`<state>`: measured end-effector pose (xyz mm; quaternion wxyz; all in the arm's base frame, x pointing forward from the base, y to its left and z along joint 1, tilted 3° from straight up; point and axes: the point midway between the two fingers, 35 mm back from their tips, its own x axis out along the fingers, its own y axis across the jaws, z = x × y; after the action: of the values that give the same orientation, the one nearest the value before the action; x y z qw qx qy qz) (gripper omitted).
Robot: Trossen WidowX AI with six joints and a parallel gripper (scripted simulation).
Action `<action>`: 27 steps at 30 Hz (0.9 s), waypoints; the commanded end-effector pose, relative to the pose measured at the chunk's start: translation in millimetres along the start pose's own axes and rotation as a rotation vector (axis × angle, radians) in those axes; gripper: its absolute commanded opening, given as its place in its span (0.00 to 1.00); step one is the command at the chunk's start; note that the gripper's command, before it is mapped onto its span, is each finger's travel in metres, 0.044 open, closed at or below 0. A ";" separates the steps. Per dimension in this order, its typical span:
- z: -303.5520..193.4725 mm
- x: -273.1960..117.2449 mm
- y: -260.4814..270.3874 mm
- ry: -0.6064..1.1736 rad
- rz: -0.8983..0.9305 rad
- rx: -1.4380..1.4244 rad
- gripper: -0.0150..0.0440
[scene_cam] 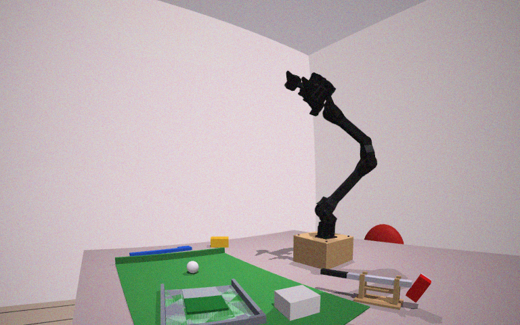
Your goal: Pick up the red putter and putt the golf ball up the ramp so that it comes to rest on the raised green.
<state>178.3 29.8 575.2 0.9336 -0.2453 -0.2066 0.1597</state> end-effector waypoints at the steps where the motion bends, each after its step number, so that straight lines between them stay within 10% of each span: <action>1: -0.7 0.3 0.1 0.001 0.001 0.001 0.98; 13: -76.2 40.9 7.2 0.088 0.076 0.037 1.00; 27: -220.5 101.0 135.5 0.374 0.483 0.133 1.00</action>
<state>325.7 68.7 412.3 0.9250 -0.2372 -0.0152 0.2963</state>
